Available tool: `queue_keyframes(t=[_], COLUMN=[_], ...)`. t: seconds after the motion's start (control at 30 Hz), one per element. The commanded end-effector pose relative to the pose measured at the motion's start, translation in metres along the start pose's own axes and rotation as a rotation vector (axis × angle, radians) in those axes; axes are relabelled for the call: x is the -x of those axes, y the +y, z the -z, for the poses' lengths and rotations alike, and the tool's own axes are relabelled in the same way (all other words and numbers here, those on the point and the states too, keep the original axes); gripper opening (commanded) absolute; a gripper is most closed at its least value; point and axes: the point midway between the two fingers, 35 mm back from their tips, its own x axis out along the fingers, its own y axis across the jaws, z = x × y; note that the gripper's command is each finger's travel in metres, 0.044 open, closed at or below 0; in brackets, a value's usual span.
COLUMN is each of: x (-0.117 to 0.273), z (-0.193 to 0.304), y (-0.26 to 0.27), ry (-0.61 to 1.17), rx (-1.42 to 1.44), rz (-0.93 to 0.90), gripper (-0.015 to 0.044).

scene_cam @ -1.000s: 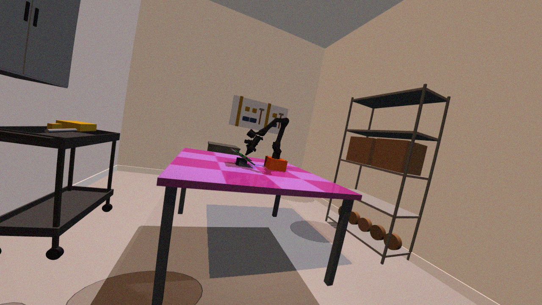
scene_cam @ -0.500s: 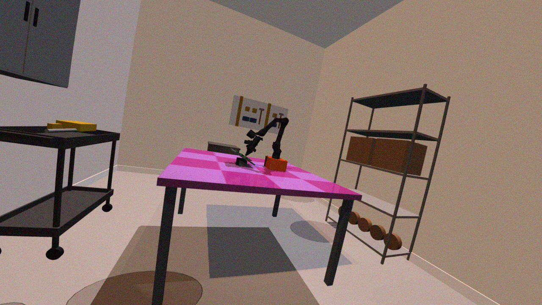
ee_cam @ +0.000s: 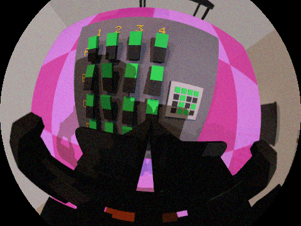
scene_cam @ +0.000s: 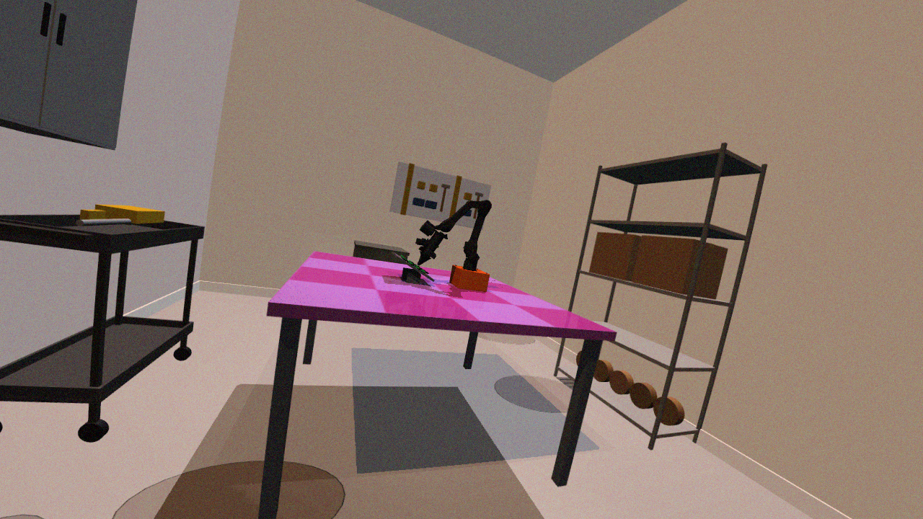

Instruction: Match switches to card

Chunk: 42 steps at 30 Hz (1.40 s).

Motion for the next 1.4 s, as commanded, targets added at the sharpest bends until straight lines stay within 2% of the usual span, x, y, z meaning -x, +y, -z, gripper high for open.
queue_keyframes(t=[0.0, 1.37], x=[-0.0009, 0.001], z=[0.0012, -0.0007], y=[0.0004, 0.0], ry=[0.002, 0.004], rx=[0.003, 0.001], rz=[-0.002, -0.001], gripper=[0.0, 0.0])
